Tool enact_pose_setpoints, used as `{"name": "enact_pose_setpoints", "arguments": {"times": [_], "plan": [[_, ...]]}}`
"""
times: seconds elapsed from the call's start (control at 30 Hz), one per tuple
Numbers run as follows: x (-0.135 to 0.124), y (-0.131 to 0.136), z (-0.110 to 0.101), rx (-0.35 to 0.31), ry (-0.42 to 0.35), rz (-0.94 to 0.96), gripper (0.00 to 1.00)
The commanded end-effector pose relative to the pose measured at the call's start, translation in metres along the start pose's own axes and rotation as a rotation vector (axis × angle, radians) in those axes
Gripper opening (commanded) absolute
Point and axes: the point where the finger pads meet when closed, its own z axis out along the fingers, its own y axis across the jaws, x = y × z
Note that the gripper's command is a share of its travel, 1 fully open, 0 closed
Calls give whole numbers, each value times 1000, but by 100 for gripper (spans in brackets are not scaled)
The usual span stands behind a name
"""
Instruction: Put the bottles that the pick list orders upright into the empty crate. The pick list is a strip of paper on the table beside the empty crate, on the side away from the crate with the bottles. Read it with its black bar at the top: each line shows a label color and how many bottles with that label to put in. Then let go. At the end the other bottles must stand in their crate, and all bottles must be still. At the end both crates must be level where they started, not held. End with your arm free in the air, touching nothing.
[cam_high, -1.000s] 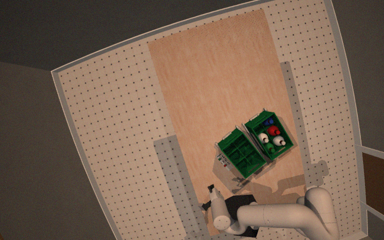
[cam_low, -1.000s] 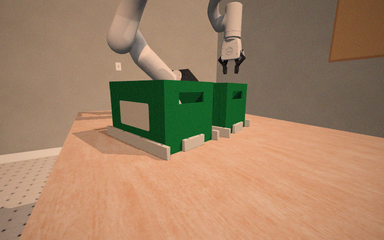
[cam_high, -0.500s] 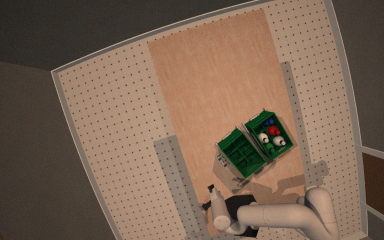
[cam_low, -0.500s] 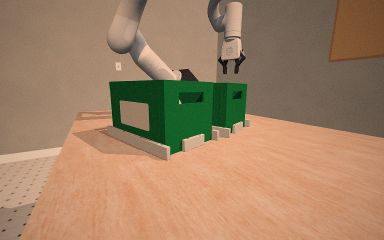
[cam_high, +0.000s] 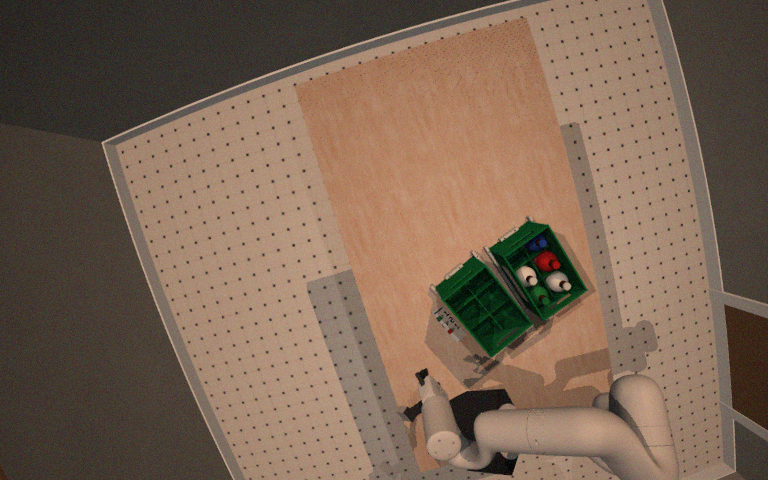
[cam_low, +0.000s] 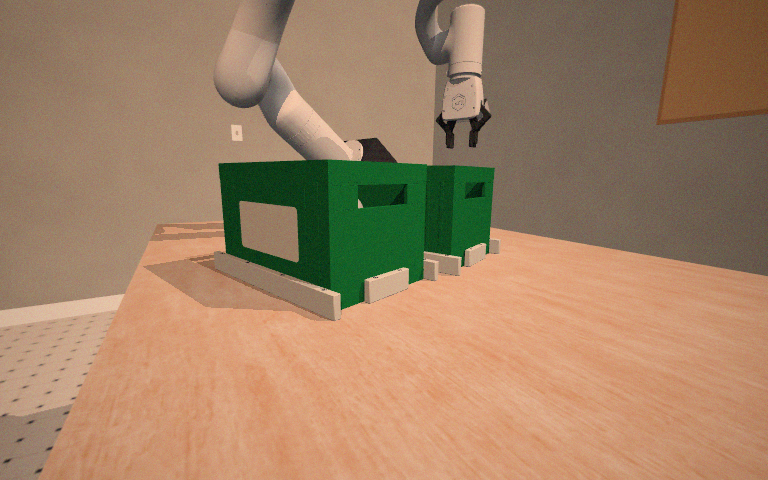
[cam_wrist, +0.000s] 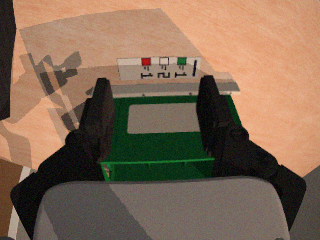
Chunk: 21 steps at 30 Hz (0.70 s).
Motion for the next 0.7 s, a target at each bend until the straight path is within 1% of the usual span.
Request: {"name": "enact_pose_setpoints", "arguments": {"times": [0.0,0.1,0.17,0.67], "plan": [[-5,1,-2,-1,1,34,65],[-19,1,-5,-1,1,84,65],[-19,1,-5,-1,1,84,65],[-93,1,-20,-1,1,84,65]]}}
